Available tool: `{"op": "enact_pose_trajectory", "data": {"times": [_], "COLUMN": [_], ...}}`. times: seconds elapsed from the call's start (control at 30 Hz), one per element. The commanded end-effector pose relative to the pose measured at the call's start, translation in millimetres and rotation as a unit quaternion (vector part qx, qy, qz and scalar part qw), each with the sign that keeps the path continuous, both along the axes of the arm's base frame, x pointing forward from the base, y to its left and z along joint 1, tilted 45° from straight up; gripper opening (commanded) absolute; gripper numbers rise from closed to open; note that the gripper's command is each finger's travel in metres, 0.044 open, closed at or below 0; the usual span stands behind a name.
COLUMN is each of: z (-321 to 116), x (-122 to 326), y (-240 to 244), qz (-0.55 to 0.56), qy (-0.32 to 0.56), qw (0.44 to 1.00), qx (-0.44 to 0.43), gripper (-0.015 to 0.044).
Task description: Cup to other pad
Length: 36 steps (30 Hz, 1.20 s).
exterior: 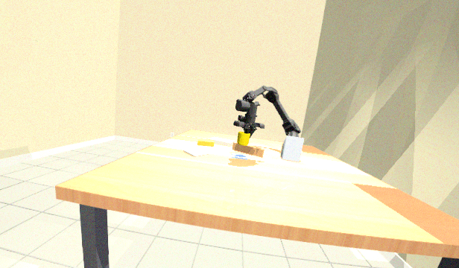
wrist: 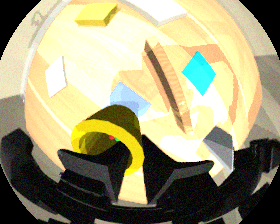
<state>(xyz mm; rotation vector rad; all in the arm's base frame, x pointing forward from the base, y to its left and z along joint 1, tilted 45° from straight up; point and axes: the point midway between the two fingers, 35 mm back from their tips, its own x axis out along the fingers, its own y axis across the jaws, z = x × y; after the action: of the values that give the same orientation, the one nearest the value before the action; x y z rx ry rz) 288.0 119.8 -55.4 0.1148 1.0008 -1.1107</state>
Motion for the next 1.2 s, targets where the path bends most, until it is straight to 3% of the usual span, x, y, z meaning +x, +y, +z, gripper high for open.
{"op": "enact_pose_trajectory", "data": {"times": [0.0, 1.17], "z": [-1, 38], "x": [0, -17], "y": [0, -40], "qz": [0.001, -0.003], "qy": [0.001, 0.000], "qw": [1.000, 1.000], "qx": [0.000, 0.001], "gripper": [0.0000, 0.0000]}}
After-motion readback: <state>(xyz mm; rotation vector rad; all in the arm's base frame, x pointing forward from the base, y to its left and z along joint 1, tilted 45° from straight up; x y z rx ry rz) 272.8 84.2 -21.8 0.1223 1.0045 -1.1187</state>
